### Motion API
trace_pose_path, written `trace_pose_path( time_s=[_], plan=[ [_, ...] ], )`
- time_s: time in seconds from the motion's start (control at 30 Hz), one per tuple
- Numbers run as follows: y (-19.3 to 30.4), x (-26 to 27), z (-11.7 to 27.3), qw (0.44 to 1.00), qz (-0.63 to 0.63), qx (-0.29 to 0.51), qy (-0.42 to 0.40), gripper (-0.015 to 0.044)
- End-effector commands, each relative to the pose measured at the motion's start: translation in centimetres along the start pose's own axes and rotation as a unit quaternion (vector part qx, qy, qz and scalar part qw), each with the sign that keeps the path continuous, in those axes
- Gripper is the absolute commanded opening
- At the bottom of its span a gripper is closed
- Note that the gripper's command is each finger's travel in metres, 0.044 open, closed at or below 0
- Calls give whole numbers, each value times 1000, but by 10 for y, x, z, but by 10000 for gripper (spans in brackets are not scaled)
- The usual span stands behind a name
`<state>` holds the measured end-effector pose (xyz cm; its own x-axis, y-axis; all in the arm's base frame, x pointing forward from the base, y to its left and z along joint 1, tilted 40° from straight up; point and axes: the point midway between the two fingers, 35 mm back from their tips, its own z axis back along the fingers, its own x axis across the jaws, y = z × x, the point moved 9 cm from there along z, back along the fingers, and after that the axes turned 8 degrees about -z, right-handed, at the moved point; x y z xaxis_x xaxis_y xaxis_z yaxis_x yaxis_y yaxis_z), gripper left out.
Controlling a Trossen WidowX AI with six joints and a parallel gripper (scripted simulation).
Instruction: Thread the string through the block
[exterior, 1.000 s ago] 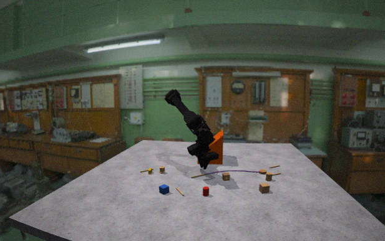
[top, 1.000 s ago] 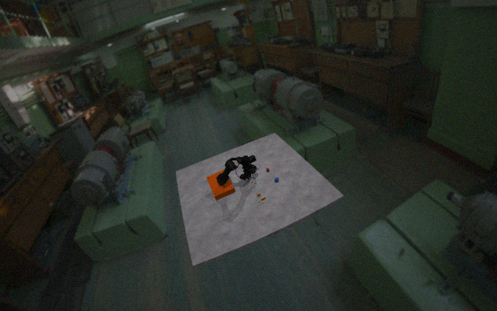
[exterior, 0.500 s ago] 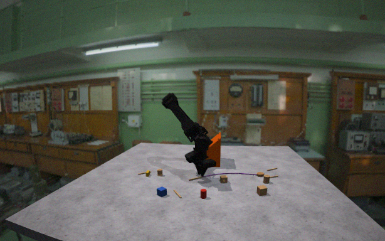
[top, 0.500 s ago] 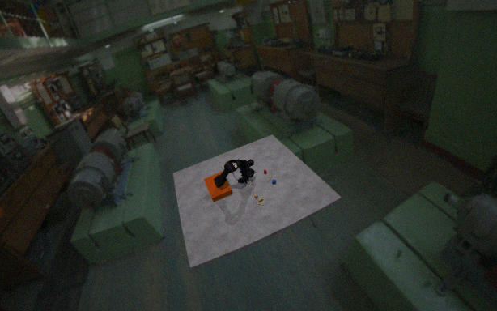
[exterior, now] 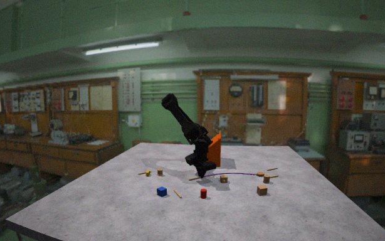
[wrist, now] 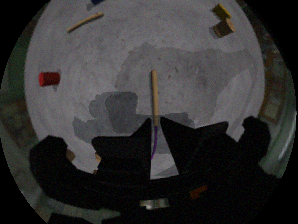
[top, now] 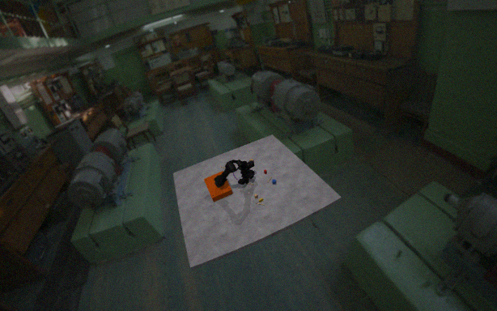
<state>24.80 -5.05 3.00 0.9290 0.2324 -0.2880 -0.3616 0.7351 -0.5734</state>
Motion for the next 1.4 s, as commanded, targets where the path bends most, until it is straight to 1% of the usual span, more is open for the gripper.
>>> trace_pose_path(
  time_s=[0.0,0.3,1.37],
  plan=[
    [0,0,0,1000,0,0,0,0],
    [0,0,1,1000,0,0,0,0],
    [0,2,41,1000,0,2,-1,0]
  ],
)
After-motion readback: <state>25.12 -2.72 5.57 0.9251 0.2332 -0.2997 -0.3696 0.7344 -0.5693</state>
